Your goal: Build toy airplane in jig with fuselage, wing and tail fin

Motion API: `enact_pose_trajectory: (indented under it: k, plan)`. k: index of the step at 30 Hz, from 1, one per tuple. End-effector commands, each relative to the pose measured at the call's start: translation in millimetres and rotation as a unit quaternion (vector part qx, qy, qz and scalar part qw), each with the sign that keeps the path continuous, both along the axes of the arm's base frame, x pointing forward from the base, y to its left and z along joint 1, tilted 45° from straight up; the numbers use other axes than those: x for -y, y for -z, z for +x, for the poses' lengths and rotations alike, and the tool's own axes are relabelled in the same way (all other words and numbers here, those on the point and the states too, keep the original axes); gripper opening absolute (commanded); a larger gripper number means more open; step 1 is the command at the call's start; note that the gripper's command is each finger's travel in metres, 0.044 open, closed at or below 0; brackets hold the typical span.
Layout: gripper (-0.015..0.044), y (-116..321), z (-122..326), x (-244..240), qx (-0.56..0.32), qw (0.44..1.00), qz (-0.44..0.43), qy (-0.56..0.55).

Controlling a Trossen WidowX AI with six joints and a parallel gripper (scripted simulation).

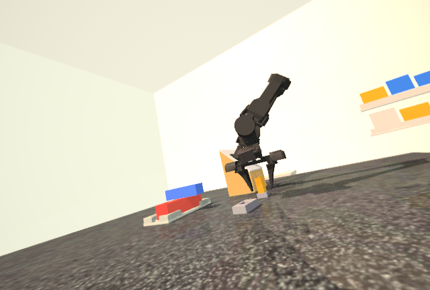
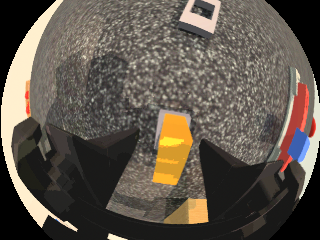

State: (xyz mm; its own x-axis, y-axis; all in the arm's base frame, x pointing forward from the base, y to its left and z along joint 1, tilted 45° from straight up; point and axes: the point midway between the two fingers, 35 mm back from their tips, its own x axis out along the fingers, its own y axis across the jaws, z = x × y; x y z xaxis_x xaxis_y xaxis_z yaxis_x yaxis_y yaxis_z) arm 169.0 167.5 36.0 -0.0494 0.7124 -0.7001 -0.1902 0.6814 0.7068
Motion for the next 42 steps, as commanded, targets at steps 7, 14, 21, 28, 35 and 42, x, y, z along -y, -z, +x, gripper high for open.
enact_pose_trajectory:
  k: [7,14,21,28,35,42]
  plan:
    - [0.0040,0.8,0.1,0.0,0.000,1.000,-0.001,0.002]
    - [0.0000,0.8,0.1,0.0,0.000,1.000,-0.001,0.002]
    - [0.0000,-6.0,-1.0,7.7,0.017,1.000,-0.002,0.004]
    - [0.0000,-13.9,4.1,19.4,0.018,1.000,-0.010,0.004]
    - [0.0000,-25.3,9.2,34.7,0.015,1.000,-0.017,0.003]
    - [0.0000,-38.4,11.9,49.8,0.012,1.000,-0.020,0.003]
